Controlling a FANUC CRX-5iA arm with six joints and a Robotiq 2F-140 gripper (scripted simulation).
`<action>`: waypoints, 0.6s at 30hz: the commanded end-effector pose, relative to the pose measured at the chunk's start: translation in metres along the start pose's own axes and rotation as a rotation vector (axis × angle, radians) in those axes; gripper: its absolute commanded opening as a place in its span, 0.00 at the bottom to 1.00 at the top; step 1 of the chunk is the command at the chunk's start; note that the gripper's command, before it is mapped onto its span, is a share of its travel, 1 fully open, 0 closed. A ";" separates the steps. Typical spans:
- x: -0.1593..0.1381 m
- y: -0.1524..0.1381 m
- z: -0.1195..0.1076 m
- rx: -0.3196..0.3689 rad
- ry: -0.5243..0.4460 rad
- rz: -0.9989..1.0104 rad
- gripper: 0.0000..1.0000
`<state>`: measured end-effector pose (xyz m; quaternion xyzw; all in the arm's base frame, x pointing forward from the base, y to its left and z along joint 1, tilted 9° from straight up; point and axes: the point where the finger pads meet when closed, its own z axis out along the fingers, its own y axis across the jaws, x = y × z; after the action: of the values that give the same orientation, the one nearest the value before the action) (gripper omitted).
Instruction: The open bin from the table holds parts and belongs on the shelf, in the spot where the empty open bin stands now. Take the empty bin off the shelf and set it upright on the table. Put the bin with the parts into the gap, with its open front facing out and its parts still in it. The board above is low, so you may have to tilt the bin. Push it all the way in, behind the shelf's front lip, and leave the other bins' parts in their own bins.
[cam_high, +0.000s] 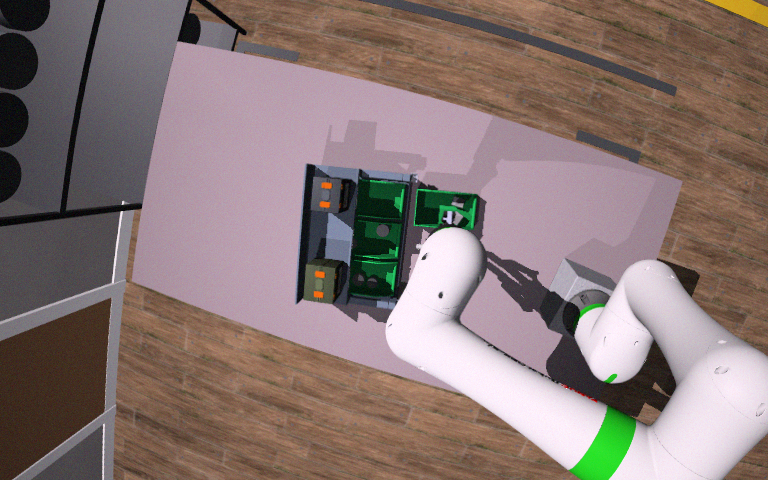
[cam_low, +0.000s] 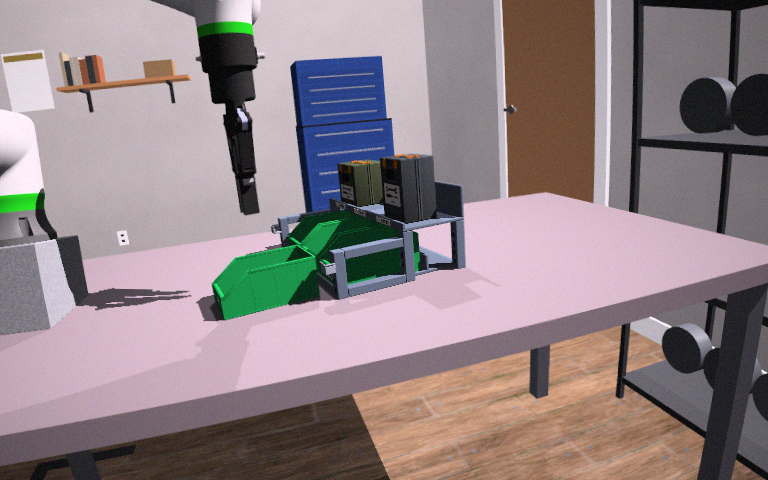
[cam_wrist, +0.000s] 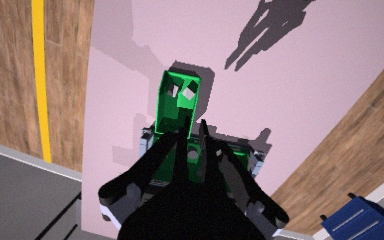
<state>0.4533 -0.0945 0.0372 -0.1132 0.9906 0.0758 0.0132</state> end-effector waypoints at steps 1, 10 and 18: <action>-0.001 0.000 0.002 0.001 -0.001 0.000 0.24; -0.001 0.000 0.011 0.001 -0.001 0.000 0.24; -0.001 0.000 0.027 0.001 -0.001 0.000 0.24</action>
<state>0.4534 -0.0909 0.0142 -0.1133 0.9906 0.0759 0.0131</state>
